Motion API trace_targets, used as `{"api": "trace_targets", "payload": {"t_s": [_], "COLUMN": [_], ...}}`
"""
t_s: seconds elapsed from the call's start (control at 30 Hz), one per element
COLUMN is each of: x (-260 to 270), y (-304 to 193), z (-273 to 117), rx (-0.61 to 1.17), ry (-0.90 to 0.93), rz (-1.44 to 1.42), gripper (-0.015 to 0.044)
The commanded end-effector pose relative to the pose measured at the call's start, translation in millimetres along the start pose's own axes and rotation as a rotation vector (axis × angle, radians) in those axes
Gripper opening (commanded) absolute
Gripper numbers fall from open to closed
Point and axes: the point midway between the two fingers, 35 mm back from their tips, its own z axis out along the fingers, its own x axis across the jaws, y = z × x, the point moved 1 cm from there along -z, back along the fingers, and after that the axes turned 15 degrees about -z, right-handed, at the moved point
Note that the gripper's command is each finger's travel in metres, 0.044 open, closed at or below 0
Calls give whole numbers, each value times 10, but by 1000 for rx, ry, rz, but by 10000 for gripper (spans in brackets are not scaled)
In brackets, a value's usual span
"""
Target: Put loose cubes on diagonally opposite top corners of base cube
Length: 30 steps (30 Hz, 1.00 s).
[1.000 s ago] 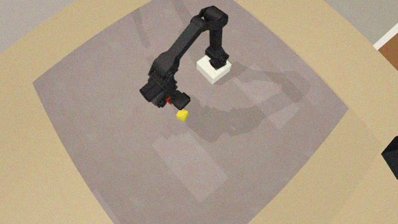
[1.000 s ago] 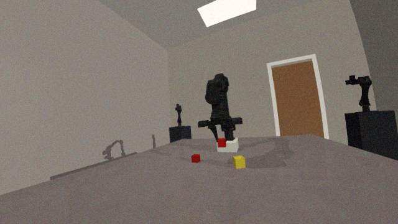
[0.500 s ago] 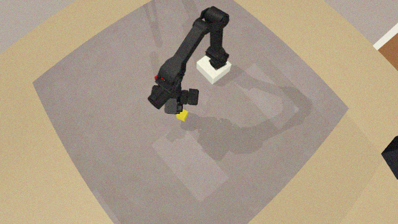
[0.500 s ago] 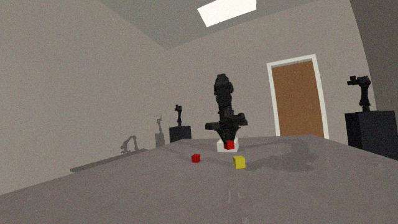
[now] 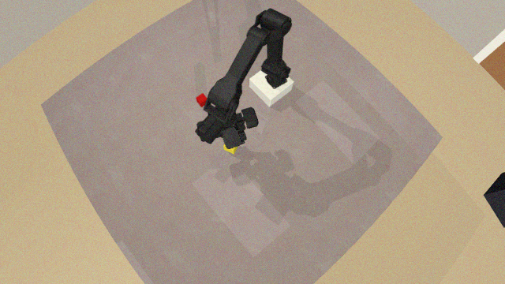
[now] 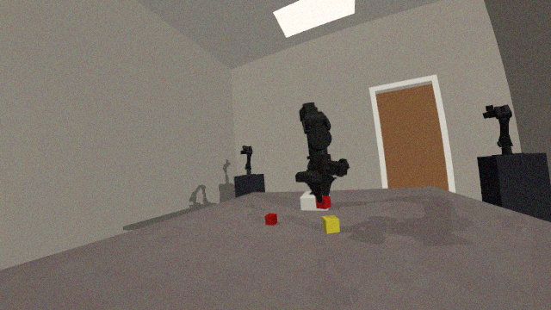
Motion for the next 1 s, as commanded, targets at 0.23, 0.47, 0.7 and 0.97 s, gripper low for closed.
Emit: {"api": "trace_targets", "payload": {"t_s": [0.23,0.47,0.7,0.97], "x": [3,1,5,5], "y": [-2,1,2,2], "z": [8,158,262,262], "rx": [5,5,5,5], "ry": [-3,-3,-3,-3], "rz": [-16,-20,-24,-24], "gripper": [105,105,105,105]}}
